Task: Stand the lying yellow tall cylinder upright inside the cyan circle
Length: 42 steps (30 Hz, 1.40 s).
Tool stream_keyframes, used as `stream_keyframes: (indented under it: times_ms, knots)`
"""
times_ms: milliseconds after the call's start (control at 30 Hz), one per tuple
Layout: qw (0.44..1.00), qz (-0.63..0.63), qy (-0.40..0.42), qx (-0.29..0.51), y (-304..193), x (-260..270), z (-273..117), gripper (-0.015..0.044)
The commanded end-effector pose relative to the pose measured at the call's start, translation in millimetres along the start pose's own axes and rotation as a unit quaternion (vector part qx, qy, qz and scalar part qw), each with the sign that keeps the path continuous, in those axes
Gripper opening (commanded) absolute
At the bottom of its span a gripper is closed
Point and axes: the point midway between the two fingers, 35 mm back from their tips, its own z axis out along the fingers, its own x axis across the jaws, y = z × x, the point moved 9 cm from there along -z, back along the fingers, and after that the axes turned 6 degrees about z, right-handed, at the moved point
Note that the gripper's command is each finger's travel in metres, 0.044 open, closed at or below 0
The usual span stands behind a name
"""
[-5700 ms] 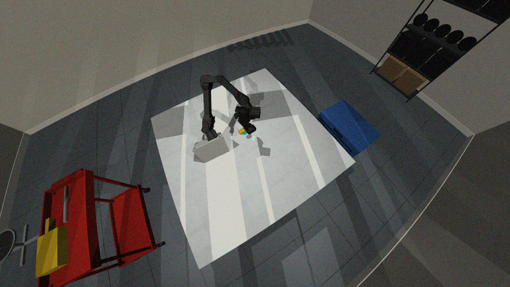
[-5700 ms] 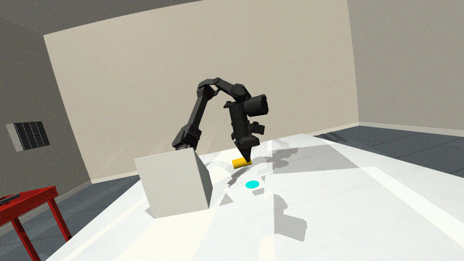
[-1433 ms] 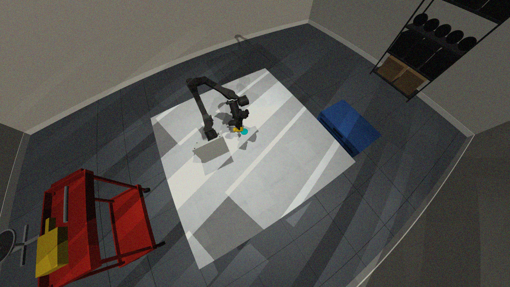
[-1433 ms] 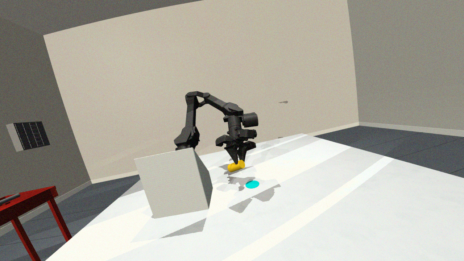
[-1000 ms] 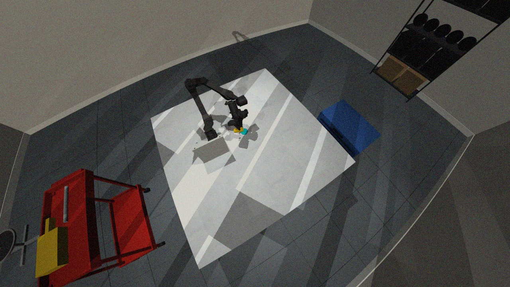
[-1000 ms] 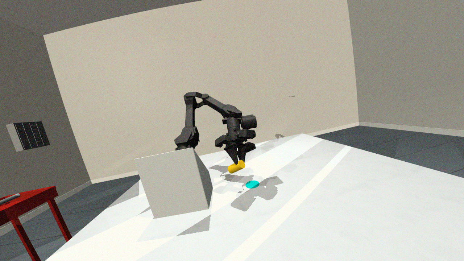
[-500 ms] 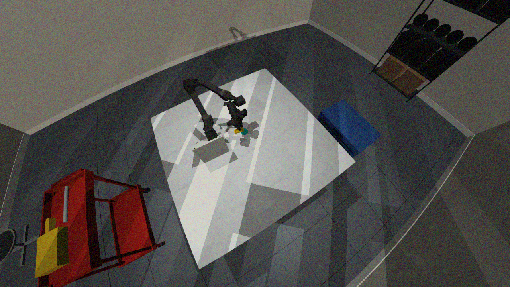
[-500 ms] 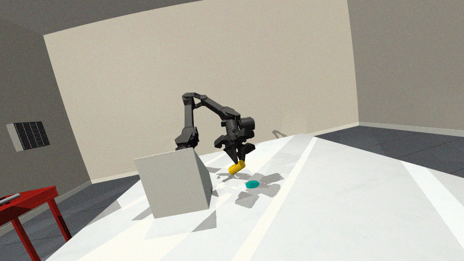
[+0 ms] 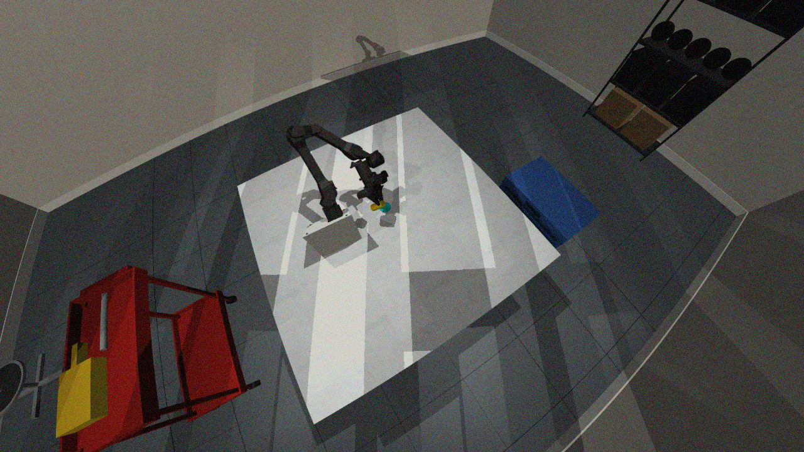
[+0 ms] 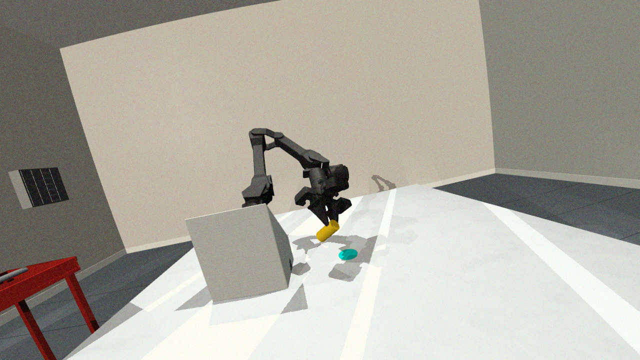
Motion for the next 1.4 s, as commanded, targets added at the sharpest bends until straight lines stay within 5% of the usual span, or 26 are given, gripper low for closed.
stream_keyframes:
  times_ms: [0,1367]
  knots:
    - [1.0,0.006,0.001,-0.015,-2,-1,-1,0.0105]
    - [0.987,0.045,0.035,-0.148,-23,-1,-4,0.0105]
